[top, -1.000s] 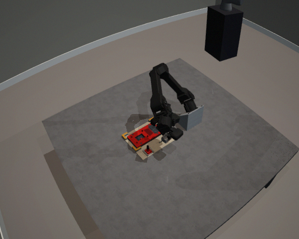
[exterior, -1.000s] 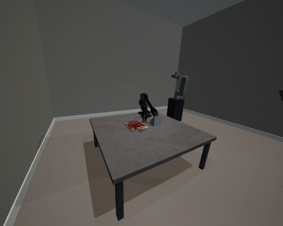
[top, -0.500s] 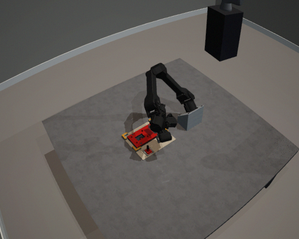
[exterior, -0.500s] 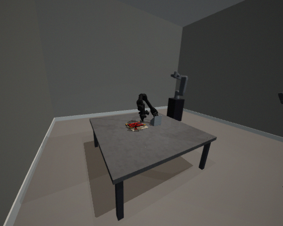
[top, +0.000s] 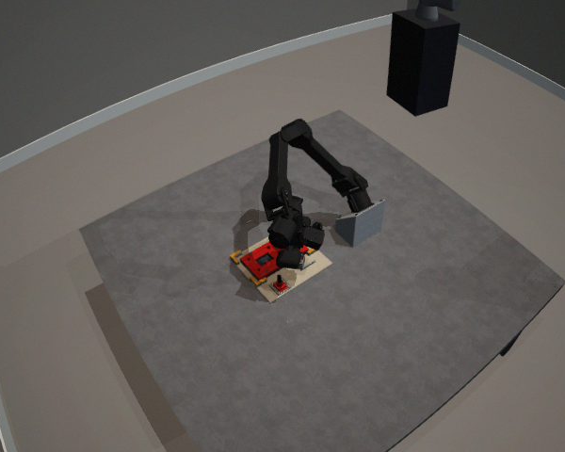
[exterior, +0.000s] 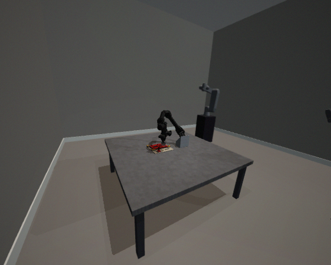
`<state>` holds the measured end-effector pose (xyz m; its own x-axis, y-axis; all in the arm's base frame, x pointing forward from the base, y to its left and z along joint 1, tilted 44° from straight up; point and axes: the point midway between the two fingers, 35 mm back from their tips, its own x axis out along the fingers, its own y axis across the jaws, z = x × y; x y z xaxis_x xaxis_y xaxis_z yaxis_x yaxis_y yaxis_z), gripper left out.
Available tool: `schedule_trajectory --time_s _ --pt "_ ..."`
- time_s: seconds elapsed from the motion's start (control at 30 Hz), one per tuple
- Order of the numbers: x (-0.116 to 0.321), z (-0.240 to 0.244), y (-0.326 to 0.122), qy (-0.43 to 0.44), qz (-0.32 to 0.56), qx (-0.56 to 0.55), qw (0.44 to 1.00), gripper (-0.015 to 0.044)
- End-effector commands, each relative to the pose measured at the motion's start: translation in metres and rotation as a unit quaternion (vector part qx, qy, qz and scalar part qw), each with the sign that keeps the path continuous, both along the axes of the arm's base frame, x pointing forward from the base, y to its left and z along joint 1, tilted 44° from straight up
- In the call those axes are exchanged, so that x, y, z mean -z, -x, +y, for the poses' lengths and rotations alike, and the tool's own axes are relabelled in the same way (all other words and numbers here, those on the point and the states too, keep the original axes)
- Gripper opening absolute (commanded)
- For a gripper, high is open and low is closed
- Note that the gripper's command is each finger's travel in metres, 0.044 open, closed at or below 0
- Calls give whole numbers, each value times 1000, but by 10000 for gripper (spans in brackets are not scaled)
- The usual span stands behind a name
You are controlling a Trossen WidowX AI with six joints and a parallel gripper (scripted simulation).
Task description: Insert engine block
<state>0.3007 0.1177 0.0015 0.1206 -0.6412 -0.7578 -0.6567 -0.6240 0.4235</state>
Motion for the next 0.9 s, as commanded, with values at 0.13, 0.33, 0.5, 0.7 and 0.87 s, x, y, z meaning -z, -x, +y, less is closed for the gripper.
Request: schedule_trajectory --time_s 0.13,0.33,0.5,0.7,0.87 --pt "-7 -13 -10 -18 -81 91 992 0" --pt "-11 -23 -17 -30 -146 167 975 0" --pt "-15 -31 -22 -40 -200 229 952 0" --pt "-19 -42 -28 -51 -263 302 915 0" --pt "-23 -51 -33 -59 -314 360 877 0"
